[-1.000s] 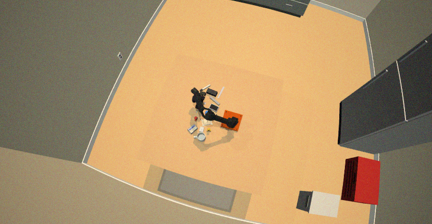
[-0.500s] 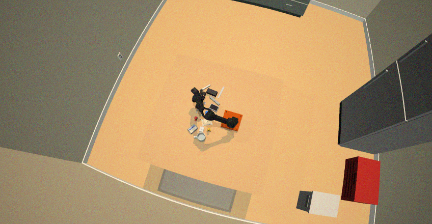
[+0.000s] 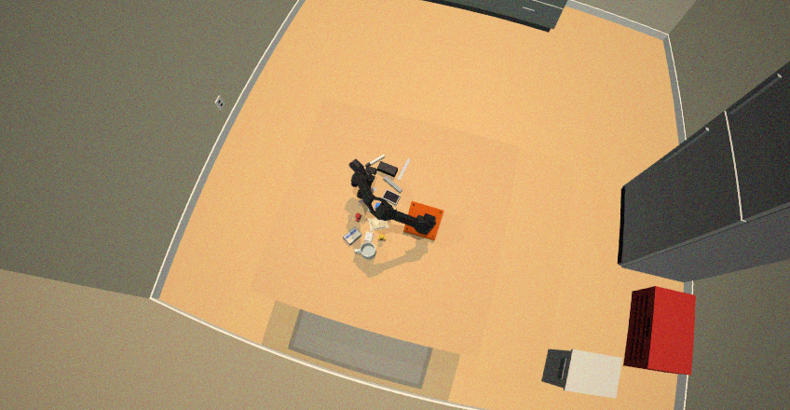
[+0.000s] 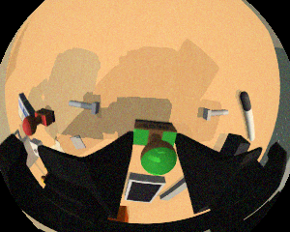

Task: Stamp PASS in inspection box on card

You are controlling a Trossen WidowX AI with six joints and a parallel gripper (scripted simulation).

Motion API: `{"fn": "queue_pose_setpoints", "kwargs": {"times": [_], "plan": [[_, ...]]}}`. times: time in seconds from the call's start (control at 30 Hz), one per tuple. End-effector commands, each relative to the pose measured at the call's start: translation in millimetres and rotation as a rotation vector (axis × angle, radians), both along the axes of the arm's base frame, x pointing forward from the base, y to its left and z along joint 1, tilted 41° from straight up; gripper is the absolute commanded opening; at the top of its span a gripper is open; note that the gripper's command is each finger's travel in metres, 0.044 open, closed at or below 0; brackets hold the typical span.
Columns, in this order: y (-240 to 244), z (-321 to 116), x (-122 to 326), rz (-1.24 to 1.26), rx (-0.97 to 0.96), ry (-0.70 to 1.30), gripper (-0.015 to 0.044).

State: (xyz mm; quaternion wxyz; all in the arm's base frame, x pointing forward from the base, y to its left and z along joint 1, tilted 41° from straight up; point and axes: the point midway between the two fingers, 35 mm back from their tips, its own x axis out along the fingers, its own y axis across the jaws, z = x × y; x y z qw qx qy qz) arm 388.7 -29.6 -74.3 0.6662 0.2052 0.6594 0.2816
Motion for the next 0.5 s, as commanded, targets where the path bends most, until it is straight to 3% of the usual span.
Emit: {"fn": "queue_pose_setpoints", "kwargs": {"times": [0.0,0.47], "plan": [[-2.8,2.7,1.9,0.003,-0.004,-0.007,0.0000],[-7.4,7.7,2.4,0.003,-0.005,-0.007,0.0000]]}}
